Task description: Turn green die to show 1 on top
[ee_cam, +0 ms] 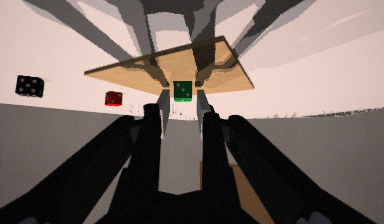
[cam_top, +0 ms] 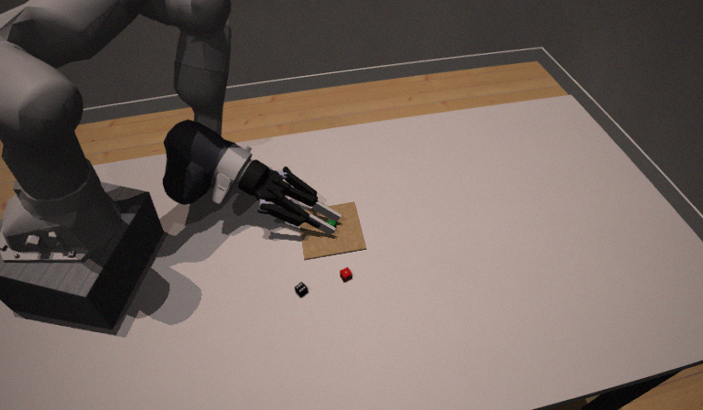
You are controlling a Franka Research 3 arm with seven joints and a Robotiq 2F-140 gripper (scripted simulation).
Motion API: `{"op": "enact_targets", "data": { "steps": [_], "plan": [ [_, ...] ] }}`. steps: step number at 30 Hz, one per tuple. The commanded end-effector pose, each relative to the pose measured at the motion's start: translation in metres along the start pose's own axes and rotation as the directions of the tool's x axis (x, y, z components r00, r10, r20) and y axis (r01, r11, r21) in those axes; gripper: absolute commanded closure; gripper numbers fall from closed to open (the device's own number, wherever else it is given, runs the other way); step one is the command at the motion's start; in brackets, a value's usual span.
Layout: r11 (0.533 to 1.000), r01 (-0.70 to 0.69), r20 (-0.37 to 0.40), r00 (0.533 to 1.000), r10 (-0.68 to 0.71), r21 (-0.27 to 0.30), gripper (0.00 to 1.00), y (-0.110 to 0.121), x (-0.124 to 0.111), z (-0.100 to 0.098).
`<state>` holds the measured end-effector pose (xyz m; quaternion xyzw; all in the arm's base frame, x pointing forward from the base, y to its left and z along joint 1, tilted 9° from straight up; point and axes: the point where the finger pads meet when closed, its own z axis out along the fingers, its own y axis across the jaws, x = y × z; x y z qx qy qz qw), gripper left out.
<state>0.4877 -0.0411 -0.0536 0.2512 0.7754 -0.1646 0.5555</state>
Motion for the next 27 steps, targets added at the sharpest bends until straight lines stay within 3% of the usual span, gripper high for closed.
{"op": "enact_targets", "data": {
  "steps": [1, 6, 20, 27],
  "plan": [
    [1.000, -0.004, -0.003, 1.000, 0.004, 0.004, 0.79, -0.001, 0.001, 0.000],
    [1.000, -0.004, -0.003, 1.000, 0.004, 0.004, 0.79, -0.001, 0.001, -0.005],
    [1.000, -0.004, -0.003, 1.000, 0.004, 0.004, 0.79, -0.001, 0.001, -0.045],
    [1.000, -0.004, -0.003, 1.000, 0.004, 0.004, 0.79, -0.001, 0.001, -0.050]
  ]
}}
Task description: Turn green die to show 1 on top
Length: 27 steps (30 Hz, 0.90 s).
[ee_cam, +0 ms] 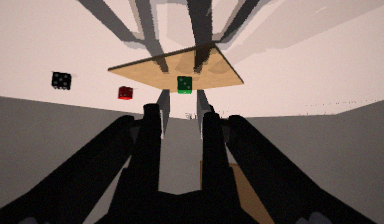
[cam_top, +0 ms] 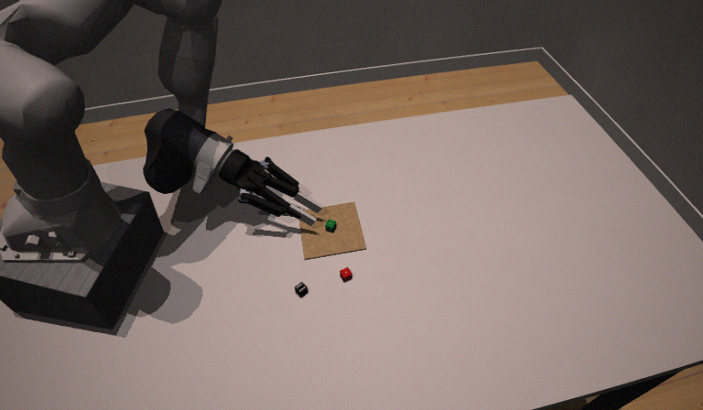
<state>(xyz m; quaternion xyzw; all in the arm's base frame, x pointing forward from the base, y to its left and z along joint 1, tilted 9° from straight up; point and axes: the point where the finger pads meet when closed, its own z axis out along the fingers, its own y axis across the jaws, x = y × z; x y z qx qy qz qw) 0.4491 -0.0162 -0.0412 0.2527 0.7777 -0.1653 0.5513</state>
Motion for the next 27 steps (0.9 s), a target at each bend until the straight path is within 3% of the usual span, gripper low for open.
{"op": "enact_targets", "data": {
  "steps": [1, 7, 19, 27],
  "plan": [
    [1.000, -0.005, 0.007, 1.000, 0.005, 0.000, 0.79, 0.000, -0.002, -0.002],
    [1.000, -0.005, 0.007, 1.000, 0.005, 0.000, 0.79, 0.000, -0.008, -0.005],
    [1.000, -0.005, 0.007, 1.000, 0.005, 0.000, 0.79, 0.000, -0.050, -0.028],
    [1.000, -0.005, 0.007, 1.000, 0.005, 0.000, 0.79, 0.000, -0.055, -0.031]
  ]
}}
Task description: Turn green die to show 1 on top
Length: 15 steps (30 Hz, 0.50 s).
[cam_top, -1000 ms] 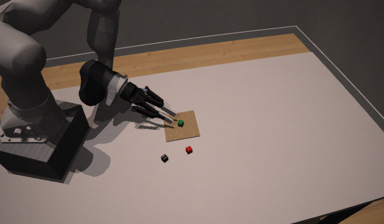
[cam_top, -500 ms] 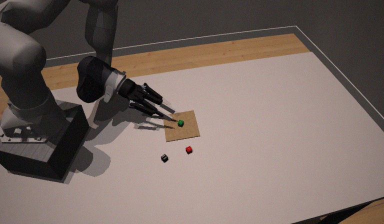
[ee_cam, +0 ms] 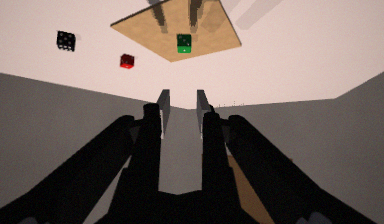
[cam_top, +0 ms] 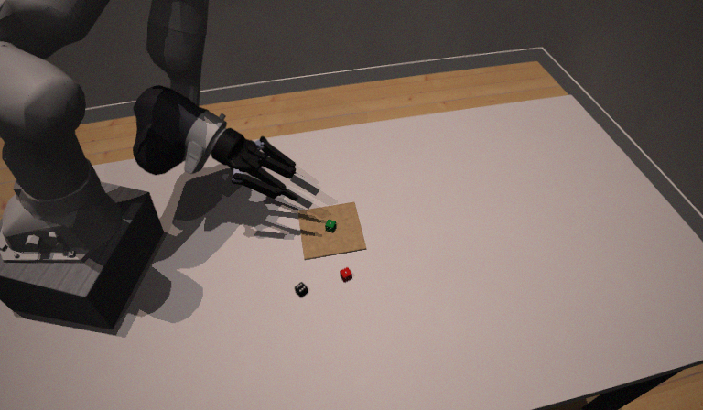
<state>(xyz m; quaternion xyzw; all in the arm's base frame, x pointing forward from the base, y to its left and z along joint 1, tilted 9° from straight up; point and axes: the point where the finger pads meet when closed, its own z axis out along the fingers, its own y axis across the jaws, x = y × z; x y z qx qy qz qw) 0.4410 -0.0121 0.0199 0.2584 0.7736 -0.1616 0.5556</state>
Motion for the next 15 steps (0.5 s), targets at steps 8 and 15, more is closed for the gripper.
{"op": "enact_targets", "data": {
  "steps": [8, 15],
  "plan": [
    [1.000, -0.021, -0.117, 0.993, 0.023, 0.019, 0.79, 0.026, -0.008, 0.025],
    [0.998, -0.042, -0.261, 0.964, 0.050, 0.035, 0.79, 0.053, -0.020, 0.049]
  ]
}}
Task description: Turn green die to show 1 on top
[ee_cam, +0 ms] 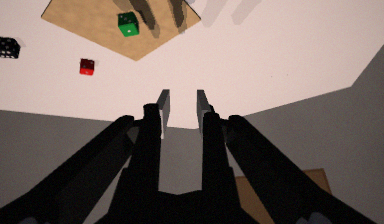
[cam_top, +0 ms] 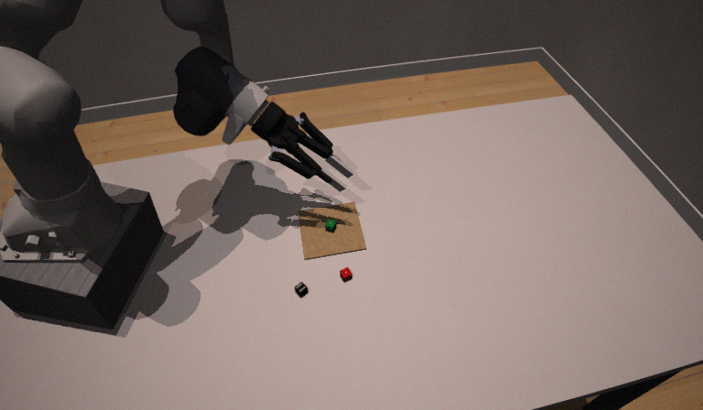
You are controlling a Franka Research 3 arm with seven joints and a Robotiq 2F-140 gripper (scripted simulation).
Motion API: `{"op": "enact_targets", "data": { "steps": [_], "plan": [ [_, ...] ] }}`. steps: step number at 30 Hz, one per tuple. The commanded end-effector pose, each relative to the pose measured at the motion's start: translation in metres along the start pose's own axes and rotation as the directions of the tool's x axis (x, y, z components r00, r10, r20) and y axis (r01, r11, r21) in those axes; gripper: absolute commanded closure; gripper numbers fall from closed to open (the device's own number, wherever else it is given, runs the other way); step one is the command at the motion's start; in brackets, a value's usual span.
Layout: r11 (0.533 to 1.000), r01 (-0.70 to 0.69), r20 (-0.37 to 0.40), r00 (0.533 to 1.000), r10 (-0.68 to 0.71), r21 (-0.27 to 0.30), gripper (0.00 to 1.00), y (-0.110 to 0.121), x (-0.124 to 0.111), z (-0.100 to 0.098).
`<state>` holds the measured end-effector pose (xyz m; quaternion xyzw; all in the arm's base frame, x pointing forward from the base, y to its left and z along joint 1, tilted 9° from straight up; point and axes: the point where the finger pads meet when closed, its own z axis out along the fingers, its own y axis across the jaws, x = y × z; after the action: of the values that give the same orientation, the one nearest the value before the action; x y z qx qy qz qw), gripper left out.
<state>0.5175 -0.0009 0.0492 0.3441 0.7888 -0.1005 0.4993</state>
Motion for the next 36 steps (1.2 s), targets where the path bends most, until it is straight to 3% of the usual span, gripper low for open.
{"op": "enact_targets", "data": {
  "steps": [1, 13, 16, 18, 36],
  "plan": [
    [0.992, 0.127, -0.119, 0.985, -0.124, 0.019, 0.79, -0.002, 0.020, 0.011],
    [0.992, 0.125, -0.325, 0.939, -0.110, 0.026, 0.79, 0.020, -0.001, 0.023],
    [0.992, 0.125, -0.330, 0.938, -0.110, 0.026, 0.79, 0.020, -0.001, 0.023],
    [0.991, 0.129, -0.387, 0.916, -0.109, 0.026, 0.79, 0.021, -0.007, 0.024],
    [0.990, 0.140, -0.491, 0.864, -0.110, 0.024, 0.79, 0.017, -0.018, 0.023]
  ]
}}
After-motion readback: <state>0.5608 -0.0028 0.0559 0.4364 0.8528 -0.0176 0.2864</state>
